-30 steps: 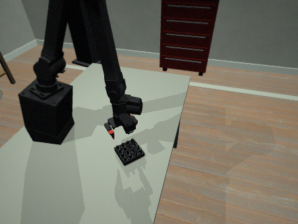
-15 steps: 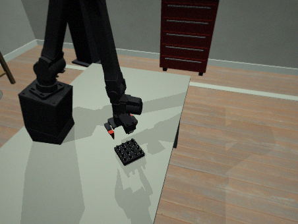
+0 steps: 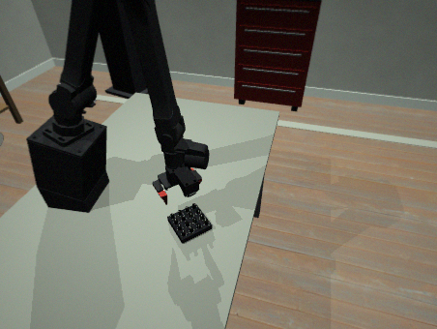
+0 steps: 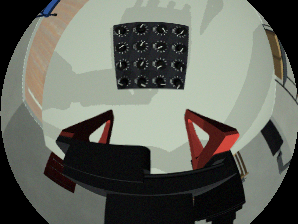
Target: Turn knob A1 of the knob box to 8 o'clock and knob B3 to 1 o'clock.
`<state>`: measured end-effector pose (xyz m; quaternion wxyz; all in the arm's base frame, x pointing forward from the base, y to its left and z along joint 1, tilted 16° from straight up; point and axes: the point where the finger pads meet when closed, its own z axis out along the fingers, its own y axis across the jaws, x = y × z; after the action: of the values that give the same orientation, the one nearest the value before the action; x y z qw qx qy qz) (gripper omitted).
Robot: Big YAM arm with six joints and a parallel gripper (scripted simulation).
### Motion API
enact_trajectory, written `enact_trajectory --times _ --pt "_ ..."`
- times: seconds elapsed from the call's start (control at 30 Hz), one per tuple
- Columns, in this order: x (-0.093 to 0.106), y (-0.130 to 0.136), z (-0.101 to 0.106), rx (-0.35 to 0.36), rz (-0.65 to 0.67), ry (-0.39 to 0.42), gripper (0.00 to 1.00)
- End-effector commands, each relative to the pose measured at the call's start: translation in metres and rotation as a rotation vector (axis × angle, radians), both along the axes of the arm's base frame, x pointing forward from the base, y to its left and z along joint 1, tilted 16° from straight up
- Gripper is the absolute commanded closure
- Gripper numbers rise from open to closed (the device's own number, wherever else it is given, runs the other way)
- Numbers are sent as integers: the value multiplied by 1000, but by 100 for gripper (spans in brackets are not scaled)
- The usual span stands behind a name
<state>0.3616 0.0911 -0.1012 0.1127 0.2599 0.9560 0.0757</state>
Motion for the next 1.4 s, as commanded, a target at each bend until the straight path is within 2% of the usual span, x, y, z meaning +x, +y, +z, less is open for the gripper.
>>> enact_trajectory --times 0.0,0.13,0.33,0.43,0.47,0.5,0.73,1.37 --pt "34 -23 21 5 -17 -40 0" --pt "48 -44 26 5 -27 -35 0" --pt "78 -97 43 7 -49 -39 0" --pt "79 -100 44 7 -50 -38 0" --pt "66 -89 37 8 -26 -13 0" --pt "63 -89 35 9 -26 -6 81" --pt "70 -99 36 5 -48 -22 81" --pt "70 -97 36 7 -47 -21 81"
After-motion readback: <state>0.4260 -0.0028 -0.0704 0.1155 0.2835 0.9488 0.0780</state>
